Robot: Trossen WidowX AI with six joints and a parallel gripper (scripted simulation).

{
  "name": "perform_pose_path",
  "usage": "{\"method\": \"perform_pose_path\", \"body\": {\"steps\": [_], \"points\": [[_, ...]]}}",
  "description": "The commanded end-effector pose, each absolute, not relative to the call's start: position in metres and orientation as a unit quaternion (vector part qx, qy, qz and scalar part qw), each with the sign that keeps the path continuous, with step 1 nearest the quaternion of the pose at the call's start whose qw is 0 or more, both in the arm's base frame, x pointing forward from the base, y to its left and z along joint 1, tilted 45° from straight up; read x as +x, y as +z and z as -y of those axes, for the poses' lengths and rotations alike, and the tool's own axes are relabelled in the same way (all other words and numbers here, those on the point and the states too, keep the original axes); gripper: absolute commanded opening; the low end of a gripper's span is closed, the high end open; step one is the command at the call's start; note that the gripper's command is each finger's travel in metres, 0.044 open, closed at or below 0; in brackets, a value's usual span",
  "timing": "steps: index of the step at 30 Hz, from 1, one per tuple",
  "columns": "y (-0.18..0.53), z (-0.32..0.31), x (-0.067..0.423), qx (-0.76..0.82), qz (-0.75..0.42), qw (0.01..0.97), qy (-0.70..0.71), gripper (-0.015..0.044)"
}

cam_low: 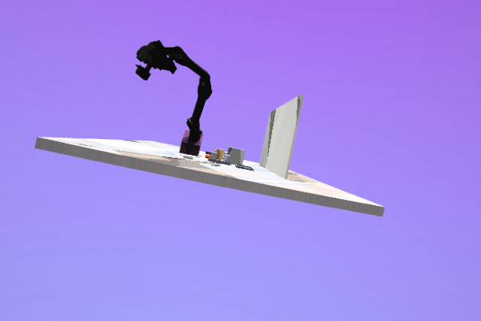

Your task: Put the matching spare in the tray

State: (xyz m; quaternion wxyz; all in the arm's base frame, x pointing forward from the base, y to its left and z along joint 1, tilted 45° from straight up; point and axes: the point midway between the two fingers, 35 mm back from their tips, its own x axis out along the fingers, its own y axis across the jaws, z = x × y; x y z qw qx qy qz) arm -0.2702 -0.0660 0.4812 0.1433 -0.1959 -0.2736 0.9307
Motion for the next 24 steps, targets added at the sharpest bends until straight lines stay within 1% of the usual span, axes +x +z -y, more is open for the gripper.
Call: {"method": "perform_pose_path", "body": {"steps": [1,2,7,10,13,17,24], "points": [[0.481,0.066,-0.270,-0.196,0.274,0.143,0.931,0.0426],[0.481,0.066,-0.270,-0.196,0.274,0.143,0.931,0.0440],[0.481,0.067,-0.270,-0.196,0.274,0.141,0.931,0.0440],[0.475,0.087,-0.270,-0.194,0.281,0.112,0.933,0.0440],[0.463,0.128,-0.264,-0.191,0.295,0.049,0.935,0.0440],[0.444,0.188,-0.244,-0.184,0.319,-0.043,0.928,0.0440],[0.411,0.278,-0.178,-0.166,0.370,-0.192,0.894,0.0440]]}}
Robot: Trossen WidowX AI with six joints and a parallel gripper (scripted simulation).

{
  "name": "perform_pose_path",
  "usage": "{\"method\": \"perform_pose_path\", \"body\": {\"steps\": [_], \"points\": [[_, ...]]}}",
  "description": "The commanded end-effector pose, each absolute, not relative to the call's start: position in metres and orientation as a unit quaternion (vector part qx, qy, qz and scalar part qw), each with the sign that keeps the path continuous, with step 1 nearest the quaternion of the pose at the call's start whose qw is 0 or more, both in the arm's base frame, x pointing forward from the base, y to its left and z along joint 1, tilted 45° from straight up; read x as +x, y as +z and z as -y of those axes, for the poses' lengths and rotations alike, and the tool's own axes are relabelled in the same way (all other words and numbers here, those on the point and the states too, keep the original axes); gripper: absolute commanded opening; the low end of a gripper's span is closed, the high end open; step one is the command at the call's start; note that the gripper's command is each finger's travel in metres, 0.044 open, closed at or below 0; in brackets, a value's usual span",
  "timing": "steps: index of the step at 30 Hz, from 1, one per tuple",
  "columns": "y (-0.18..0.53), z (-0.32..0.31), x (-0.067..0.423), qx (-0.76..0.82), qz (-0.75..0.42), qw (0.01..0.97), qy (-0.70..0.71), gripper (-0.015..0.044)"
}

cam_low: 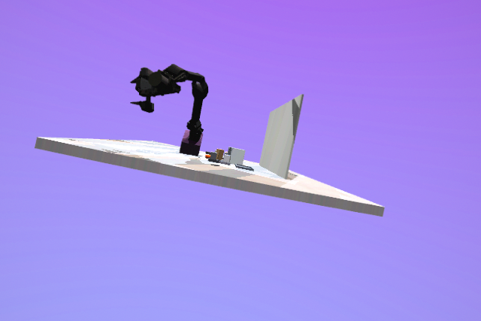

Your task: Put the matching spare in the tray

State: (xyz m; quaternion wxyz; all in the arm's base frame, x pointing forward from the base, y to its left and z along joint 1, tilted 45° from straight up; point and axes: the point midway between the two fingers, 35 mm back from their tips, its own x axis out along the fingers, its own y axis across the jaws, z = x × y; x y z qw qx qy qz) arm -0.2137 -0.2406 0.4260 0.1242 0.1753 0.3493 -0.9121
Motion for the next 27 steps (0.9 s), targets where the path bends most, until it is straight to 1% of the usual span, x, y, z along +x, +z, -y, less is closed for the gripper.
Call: {"method": "perform_pose_path", "body": {"steps": [1,8,14,20,27], "points": [[0.406,0.289,-0.166,0.163,-0.377,0.213,-0.887,0.0440],[0.372,0.346,-0.065,0.134,-0.424,0.344,-0.827,0.0440],[0.341,0.364,0.033,0.108,-0.458,0.443,-0.763,0.0440],[0.309,0.351,0.131,0.087,-0.485,0.531,-0.690,0.0440],[0.272,0.305,0.234,0.048,-0.520,0.605,-0.601,0.0440]]}}
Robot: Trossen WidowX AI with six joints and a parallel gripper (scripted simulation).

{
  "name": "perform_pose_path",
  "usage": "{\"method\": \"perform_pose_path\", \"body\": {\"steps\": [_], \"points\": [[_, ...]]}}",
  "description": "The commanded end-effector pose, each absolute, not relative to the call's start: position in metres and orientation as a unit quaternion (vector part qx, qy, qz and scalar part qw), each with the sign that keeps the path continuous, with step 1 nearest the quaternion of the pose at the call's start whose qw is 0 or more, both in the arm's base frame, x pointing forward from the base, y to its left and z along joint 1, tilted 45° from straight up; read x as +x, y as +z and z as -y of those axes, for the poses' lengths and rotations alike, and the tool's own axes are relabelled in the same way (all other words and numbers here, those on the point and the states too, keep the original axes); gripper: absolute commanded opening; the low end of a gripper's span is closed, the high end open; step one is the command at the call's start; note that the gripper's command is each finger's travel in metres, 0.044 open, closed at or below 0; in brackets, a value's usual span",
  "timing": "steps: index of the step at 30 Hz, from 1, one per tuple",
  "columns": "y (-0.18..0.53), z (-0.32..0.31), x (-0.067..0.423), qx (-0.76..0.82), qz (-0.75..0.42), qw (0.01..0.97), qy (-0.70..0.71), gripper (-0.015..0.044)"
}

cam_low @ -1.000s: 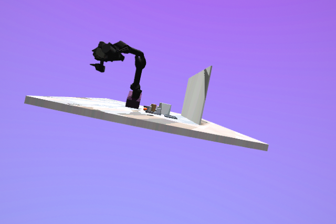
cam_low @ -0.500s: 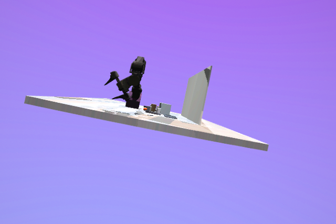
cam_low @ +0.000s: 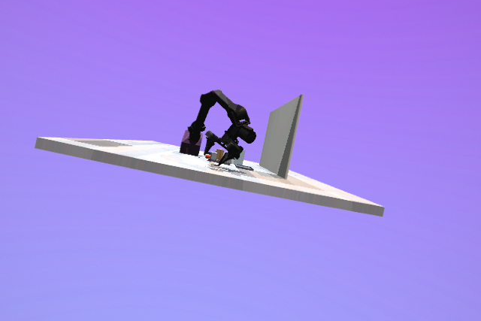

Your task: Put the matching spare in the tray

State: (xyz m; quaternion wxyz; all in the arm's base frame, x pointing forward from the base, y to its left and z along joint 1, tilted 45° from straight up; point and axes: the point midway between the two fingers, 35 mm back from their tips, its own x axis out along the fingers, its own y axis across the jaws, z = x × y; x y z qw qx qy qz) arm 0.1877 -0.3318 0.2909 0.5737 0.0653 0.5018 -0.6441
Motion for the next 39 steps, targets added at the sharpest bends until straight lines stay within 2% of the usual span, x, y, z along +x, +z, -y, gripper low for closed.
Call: {"method": "perform_pose_path", "body": {"steps": [1,10,18,24,31,34,39], "points": [[0.267,0.297,0.247,0.041,-0.525,0.614,-0.588,0.0440],[0.220,0.192,0.343,-0.028,-0.564,0.677,-0.471,0.0440],[0.179,0.075,0.387,-0.100,-0.591,0.709,-0.372,0.0440],[0.147,-0.017,0.390,-0.172,-0.610,0.712,-0.304,0.0440],[0.106,-0.115,0.362,-0.292,-0.624,0.686,-0.233,0.0440],[0.100,-0.130,0.355,-0.313,-0.624,0.680,-0.223,0.0440],[0.087,-0.118,0.359,-0.308,-0.623,0.682,-0.226,0.0440]]}}
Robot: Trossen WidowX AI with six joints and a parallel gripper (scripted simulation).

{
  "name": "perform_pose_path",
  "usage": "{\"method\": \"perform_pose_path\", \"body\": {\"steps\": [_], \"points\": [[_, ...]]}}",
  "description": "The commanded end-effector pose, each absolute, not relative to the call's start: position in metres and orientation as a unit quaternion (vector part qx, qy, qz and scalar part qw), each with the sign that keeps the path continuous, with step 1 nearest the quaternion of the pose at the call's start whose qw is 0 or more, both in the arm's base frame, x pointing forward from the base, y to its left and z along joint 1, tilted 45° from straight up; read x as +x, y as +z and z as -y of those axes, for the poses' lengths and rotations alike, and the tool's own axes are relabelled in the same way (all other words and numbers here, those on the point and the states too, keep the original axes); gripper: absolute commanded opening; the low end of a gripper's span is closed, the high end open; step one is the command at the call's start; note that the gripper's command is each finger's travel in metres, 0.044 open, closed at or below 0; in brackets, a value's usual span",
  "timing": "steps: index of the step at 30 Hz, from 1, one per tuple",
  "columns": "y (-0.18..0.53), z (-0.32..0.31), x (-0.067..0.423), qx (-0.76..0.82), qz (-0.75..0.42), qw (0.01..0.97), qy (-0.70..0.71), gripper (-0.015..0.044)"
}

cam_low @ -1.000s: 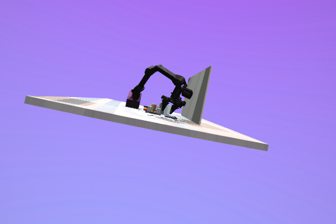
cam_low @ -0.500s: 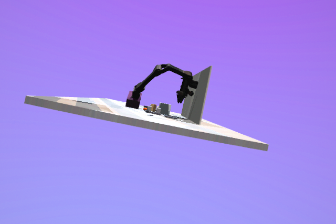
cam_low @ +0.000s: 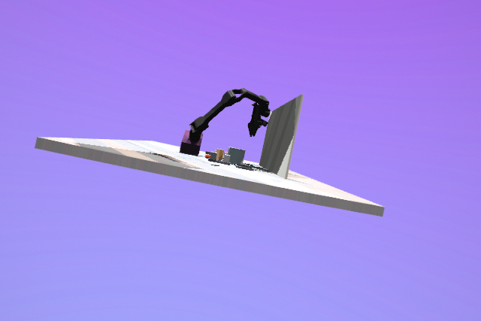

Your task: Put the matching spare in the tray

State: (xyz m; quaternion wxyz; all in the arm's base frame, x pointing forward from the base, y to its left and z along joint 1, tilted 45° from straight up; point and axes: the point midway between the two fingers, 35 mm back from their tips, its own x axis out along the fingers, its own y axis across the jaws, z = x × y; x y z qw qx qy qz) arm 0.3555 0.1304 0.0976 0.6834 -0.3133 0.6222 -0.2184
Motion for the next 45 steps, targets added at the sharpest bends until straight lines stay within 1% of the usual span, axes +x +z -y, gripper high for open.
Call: {"method": "perform_pose_path", "body": {"steps": [1,5,21,26,32,37,42,45], "points": [[0.079,-0.110,0.360,-0.305,-0.623,0.683,-0.228,0.0440],[0.059,-0.089,0.362,-0.297,-0.621,0.686,-0.234,0.0440],[0.066,-0.084,0.359,-0.281,-0.616,0.693,-0.248,0.0440],[0.113,-0.046,0.327,-0.162,-0.568,0.729,-0.346,0.0440],[0.154,-0.001,0.275,-0.009,-0.486,0.745,-0.456,0.0440],[0.172,0.033,0.224,0.118,-0.401,0.735,-0.533,0.0440],[0.175,0.061,0.172,0.240,-0.303,0.704,-0.596,0.0440],[0.174,0.068,0.156,0.275,-0.271,0.690,-0.611,0.0440]]}}
